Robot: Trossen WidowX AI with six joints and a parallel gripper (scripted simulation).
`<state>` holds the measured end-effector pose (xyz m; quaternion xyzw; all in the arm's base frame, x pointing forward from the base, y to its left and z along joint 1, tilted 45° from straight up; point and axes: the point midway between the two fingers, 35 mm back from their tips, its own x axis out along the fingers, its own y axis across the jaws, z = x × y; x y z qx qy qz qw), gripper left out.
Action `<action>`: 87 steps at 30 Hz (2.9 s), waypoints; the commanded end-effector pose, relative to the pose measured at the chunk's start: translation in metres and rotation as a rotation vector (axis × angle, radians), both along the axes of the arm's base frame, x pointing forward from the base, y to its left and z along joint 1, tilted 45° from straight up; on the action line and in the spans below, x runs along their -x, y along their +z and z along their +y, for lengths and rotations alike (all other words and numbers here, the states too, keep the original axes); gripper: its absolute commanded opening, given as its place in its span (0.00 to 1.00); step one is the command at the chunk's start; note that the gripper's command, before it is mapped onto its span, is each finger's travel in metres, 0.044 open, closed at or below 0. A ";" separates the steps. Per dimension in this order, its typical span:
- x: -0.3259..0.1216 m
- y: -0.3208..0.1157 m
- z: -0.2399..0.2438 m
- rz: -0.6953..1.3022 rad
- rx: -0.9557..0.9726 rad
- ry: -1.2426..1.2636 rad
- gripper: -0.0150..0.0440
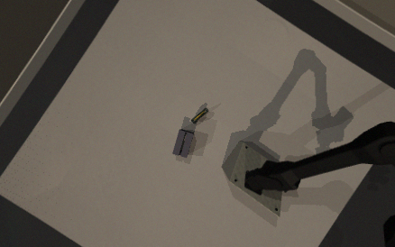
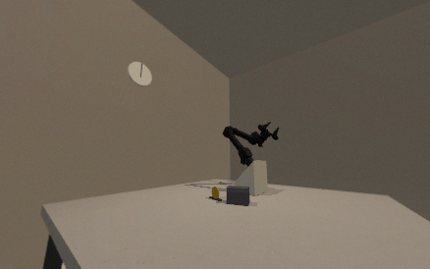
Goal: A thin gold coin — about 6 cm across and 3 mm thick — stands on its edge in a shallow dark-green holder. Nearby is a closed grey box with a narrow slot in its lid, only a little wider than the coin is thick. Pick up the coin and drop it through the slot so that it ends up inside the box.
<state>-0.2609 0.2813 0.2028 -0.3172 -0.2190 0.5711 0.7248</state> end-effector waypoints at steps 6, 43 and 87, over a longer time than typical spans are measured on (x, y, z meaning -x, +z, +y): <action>-0.037 -0.006 0.049 0.049 0.033 -0.080 0.67; -0.570 -0.117 -0.109 0.931 -0.534 -1.897 0.53; -0.534 -0.181 -0.432 0.768 -1.803 -2.849 0.53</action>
